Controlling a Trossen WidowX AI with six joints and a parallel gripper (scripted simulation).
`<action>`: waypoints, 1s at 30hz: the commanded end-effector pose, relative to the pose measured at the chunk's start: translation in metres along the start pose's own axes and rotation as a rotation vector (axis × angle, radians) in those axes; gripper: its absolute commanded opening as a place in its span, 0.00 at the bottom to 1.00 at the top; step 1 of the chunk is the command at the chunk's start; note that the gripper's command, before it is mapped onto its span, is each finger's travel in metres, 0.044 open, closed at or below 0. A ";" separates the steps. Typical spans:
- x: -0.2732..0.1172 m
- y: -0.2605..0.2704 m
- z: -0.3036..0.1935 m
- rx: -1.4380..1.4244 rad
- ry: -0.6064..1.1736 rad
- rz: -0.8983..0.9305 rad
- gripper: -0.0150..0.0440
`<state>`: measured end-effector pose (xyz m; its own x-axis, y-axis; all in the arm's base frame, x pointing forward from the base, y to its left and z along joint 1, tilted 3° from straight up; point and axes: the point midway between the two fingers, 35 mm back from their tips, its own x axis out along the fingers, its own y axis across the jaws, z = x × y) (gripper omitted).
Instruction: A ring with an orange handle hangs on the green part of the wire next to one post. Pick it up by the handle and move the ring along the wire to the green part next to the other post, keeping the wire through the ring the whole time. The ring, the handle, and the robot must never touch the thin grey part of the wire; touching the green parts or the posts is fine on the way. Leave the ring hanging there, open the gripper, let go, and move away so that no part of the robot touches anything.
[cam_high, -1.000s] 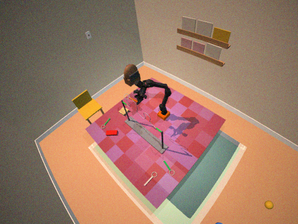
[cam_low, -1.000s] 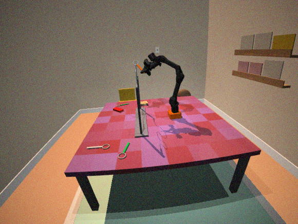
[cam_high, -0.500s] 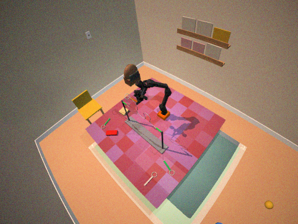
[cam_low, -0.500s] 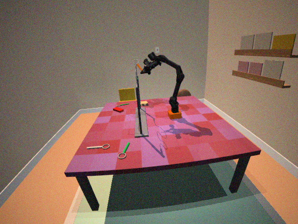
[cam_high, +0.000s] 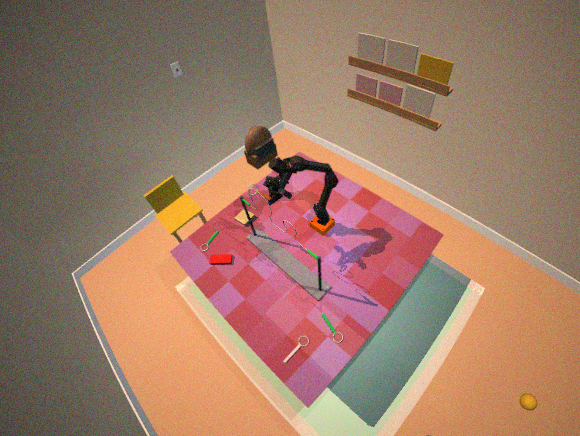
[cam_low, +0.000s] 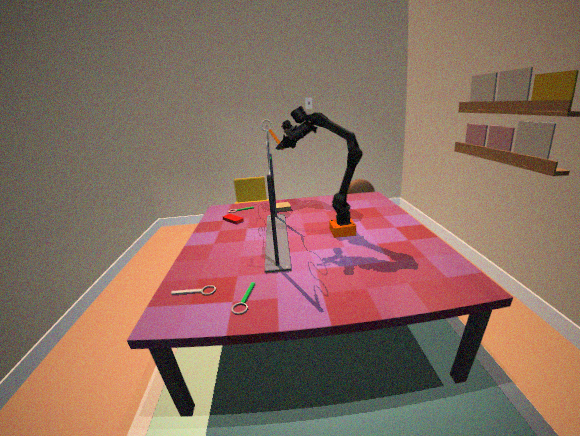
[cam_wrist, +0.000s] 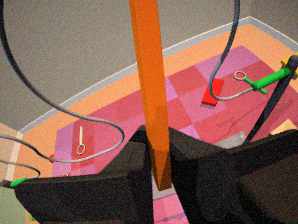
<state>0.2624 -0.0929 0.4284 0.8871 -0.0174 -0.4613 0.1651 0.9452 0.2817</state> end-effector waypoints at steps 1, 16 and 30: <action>-0.002 0.000 0.001 -0.047 -0.011 -0.025 0.00; -0.002 -0.005 0.001 -0.207 -0.030 -0.130 0.00; -0.002 -0.009 0.002 -0.356 -0.049 -0.228 0.00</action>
<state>0.2621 -0.1025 0.4266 0.8647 -0.2269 -0.4482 0.2053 0.9739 -0.0969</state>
